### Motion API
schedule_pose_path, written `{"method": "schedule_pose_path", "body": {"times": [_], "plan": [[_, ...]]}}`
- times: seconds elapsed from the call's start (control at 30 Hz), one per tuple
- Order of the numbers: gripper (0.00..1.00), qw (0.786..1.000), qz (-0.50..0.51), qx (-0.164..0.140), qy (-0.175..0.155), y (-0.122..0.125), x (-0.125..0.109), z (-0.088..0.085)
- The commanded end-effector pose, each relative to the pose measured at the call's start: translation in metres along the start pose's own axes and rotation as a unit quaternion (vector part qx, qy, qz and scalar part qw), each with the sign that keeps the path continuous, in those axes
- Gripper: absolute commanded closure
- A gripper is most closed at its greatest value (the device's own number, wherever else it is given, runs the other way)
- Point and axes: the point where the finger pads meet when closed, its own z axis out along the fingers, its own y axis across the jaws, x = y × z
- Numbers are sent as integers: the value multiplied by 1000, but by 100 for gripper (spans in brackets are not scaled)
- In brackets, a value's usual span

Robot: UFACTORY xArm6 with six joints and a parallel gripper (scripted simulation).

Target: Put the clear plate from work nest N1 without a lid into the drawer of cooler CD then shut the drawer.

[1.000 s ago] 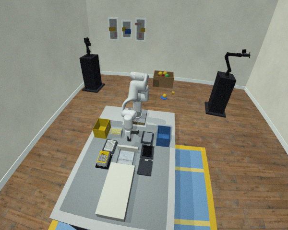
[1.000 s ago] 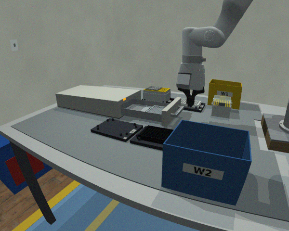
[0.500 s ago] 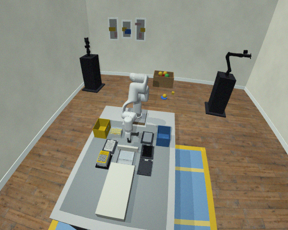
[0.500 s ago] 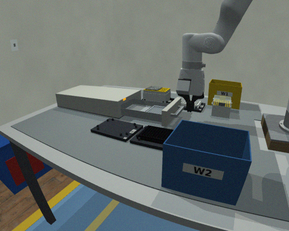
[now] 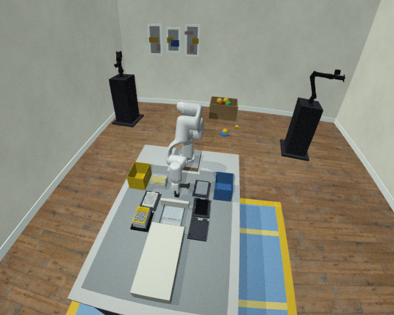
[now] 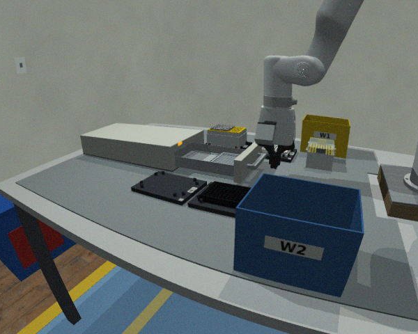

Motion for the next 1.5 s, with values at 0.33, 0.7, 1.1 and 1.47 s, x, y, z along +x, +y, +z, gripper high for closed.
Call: {"method": "schedule_pose_path", "body": {"times": [0.33,0.7,1.1,1.47], "plan": [[100,1000,0,-3,0,9,0,-1],[100,1000,0,-3,0,26,0,-1],[100,1000,0,-3,0,42,0,-1],[100,1000,0,-3,0,53,0,-1]]}}
